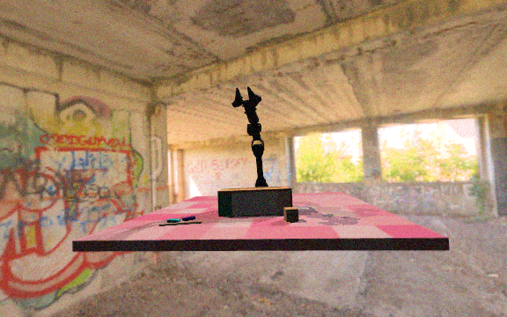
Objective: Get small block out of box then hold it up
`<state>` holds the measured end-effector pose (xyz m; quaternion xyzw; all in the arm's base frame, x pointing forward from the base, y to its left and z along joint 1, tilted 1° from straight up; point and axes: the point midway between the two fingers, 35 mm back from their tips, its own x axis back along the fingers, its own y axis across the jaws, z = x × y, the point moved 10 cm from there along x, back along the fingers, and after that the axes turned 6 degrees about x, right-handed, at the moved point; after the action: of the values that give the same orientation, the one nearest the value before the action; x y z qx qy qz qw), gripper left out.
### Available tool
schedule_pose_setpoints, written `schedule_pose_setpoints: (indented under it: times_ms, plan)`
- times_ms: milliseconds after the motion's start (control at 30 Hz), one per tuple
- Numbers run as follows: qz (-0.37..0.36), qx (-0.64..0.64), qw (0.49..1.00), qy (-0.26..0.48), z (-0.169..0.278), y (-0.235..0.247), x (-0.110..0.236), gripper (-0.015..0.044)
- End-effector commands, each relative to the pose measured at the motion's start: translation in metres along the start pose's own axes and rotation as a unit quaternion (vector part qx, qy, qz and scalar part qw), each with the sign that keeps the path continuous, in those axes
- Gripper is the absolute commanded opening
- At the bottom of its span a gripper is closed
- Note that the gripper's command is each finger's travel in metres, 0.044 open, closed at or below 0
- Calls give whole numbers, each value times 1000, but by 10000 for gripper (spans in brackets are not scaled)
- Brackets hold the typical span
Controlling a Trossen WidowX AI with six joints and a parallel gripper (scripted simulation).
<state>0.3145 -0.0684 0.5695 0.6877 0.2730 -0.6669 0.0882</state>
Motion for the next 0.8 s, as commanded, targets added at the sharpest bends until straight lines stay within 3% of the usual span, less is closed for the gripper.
schedule_pose_setpoints:
  times_ms: [0,167,333,533,767]
  plan:
    - [-3,0,1000,-3,-1,1,0,400]
    - [-105,-11,989,-103,-25,19,13,400]
    - [-236,-28,946,-219,-57,41,41,400]
    - [-388,-36,860,-331,-84,58,89,400]
    - [-524,-23,746,-411,-95,65,144,400]
